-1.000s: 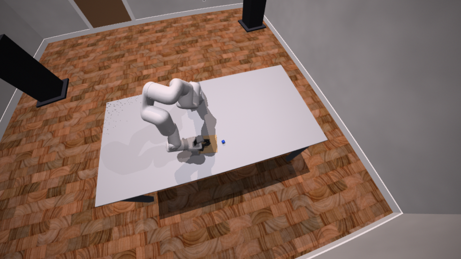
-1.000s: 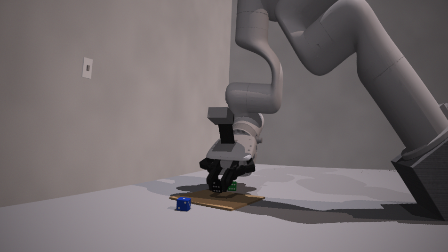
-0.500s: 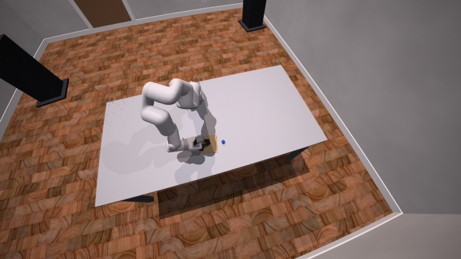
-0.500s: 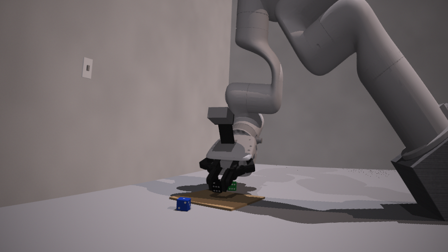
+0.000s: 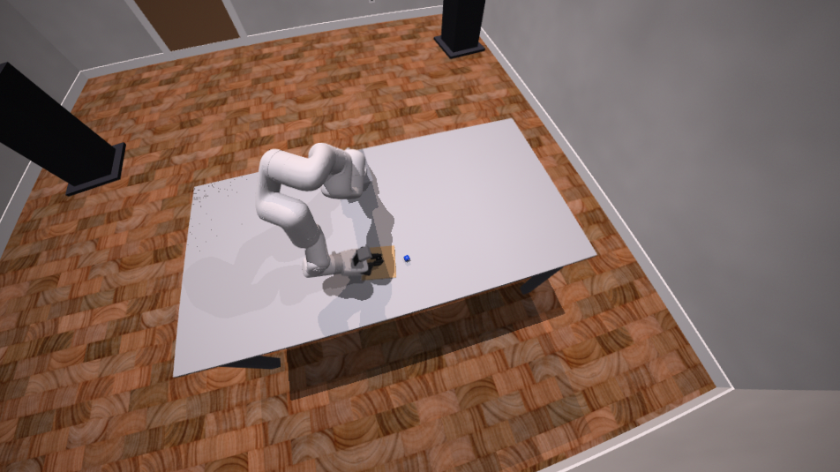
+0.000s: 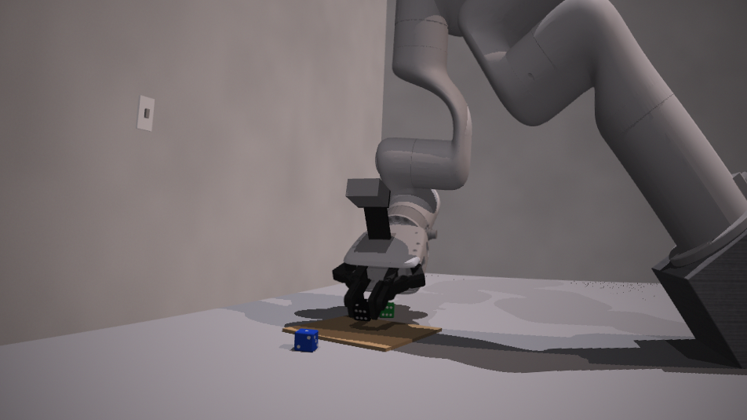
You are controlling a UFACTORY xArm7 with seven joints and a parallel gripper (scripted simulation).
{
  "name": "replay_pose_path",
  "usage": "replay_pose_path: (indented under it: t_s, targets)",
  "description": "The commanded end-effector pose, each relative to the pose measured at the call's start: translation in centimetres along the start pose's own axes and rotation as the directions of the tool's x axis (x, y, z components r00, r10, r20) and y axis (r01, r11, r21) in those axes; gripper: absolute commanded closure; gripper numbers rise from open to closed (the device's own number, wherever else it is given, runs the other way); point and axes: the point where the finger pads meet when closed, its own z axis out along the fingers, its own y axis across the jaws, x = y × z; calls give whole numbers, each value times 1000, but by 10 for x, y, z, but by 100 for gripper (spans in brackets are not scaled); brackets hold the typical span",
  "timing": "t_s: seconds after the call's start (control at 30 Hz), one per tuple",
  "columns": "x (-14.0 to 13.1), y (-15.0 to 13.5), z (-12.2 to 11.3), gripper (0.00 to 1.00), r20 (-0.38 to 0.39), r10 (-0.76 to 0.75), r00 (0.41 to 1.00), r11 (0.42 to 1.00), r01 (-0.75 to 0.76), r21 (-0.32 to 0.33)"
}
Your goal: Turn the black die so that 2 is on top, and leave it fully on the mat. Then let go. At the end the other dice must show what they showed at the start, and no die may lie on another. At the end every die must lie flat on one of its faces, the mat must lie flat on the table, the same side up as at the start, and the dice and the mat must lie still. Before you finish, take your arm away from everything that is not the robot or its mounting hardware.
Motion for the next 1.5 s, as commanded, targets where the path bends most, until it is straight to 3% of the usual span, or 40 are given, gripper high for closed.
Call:
replay_pose_path:
  t_s: [0.0,1.47]
  targets:
    - [0,0,0,85,1,-1,1000,1000,1,-1]
    - [-11,0,5,85,1,-1,1000,1000,1,-1]
